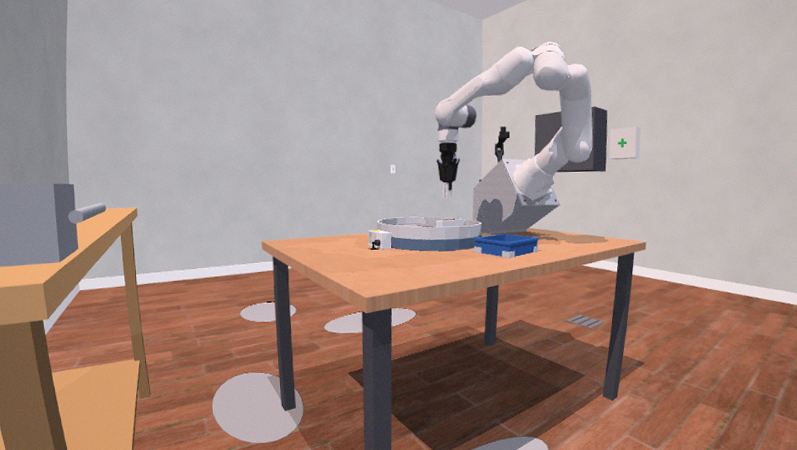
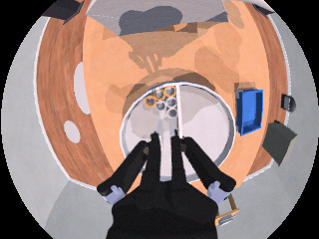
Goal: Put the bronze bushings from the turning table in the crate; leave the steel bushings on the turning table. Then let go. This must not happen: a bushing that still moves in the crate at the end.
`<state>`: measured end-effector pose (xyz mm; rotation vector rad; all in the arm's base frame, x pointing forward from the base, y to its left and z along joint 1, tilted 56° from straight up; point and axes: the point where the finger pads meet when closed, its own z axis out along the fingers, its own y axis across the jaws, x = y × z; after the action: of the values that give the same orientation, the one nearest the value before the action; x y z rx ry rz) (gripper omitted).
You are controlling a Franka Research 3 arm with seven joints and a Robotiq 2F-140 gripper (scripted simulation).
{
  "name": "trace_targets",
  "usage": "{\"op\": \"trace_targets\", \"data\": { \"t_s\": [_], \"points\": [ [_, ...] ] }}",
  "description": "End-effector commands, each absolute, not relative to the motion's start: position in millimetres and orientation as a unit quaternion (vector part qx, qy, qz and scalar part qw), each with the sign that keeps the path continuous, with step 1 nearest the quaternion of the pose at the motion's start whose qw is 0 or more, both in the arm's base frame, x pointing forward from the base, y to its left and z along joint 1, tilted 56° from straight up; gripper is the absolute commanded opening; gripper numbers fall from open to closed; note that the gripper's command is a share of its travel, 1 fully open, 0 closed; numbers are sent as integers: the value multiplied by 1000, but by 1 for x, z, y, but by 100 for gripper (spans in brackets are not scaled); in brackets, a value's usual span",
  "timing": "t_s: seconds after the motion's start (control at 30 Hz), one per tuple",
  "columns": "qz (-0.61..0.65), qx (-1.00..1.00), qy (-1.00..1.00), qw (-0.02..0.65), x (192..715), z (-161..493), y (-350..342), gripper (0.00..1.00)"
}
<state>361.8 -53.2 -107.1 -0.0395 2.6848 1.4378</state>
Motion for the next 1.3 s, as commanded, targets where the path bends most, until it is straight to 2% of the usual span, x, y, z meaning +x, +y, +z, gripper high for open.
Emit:
{"op": "trace_targets", "data": {
  "t_s": [0.0,1.1,1.27],
  "points": [
    [470,-16,881,49,362,-108,-54,9],
    [471,-17,880,55,362,-109,-53,6],
    [475,-16,874,102,359,-120,-51,6]
  ]
}}
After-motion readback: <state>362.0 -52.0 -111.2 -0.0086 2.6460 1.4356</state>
